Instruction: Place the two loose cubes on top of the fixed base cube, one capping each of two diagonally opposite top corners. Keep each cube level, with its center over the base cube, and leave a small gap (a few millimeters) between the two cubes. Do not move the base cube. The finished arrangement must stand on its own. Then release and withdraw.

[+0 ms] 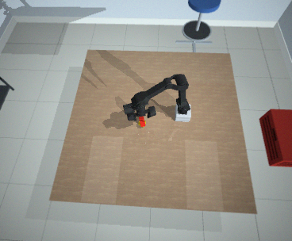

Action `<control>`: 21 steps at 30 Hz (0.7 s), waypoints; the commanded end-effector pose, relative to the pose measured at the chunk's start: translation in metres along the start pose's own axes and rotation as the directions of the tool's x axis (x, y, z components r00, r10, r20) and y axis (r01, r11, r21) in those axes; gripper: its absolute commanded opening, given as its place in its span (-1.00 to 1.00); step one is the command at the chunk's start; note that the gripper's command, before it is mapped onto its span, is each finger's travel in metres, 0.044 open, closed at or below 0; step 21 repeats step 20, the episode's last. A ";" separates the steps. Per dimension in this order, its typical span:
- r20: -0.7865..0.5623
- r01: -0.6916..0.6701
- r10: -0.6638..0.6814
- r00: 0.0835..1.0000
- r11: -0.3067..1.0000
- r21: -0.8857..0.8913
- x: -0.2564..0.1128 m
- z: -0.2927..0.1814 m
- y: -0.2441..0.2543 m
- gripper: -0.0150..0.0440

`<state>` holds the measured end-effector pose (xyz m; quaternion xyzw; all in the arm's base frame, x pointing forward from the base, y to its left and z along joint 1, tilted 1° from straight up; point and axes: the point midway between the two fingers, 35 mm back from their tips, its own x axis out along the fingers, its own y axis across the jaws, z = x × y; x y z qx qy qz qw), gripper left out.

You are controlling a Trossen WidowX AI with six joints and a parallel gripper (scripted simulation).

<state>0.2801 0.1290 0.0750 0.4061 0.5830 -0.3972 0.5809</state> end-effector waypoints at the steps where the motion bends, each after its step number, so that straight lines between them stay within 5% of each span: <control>1: -0.006 0.000 0.000 1.000 1.000 -0.016 -0.002 -0.058 -0.005 0.86; 5: -0.011 0.002 -0.002 1.000 1.000 -0.016 -0.003 -0.106 -0.018 0.86; 21: -0.011 0.002 -0.002 1.000 1.000 -0.016 -0.003 -0.108 -0.019 0.86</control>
